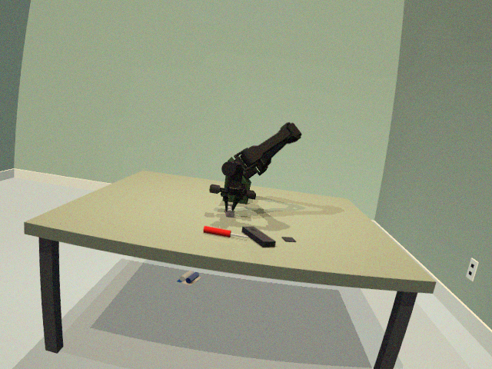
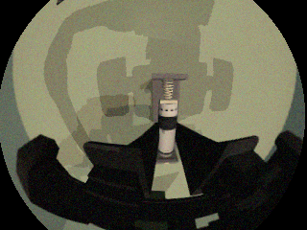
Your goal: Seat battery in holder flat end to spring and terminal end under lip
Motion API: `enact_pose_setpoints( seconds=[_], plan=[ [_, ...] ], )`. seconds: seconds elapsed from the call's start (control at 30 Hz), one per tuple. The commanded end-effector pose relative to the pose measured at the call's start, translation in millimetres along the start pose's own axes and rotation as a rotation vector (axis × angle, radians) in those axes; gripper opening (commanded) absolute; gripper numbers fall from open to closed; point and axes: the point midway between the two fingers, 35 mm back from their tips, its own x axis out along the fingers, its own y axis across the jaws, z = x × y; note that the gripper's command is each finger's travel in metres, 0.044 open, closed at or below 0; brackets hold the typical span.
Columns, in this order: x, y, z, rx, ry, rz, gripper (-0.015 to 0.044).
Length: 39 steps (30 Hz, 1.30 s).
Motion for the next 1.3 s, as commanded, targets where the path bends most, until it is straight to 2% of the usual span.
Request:
enact_pose_setpoints(
  seconds=[0.0,0.03,0.47,0.53,0.73,0.83,1.27],
  plan=[
    [0.1,0.2,-0.6,0.004,0.001,0.0,0.0141],
    [0.1,0.2,-0.6,0.004,0.001,0.0,0.0165],
    [-14.9,-0.7,0.1,0.001,0.001,0.0,0.0165],
    [-17.8,-1.5,-0.4,0.008,0.001,0.002,0.0217],
    [-74.9,-4.9,1.9,0.002,0.002,-0.004,0.0375],
    [-88.6,-5.7,0.6,0.001,0.002,-0.004,0.044],
    [-89.0,-6.0,0.4,0.001,0.002,-0.004,0.044]
  ],
)
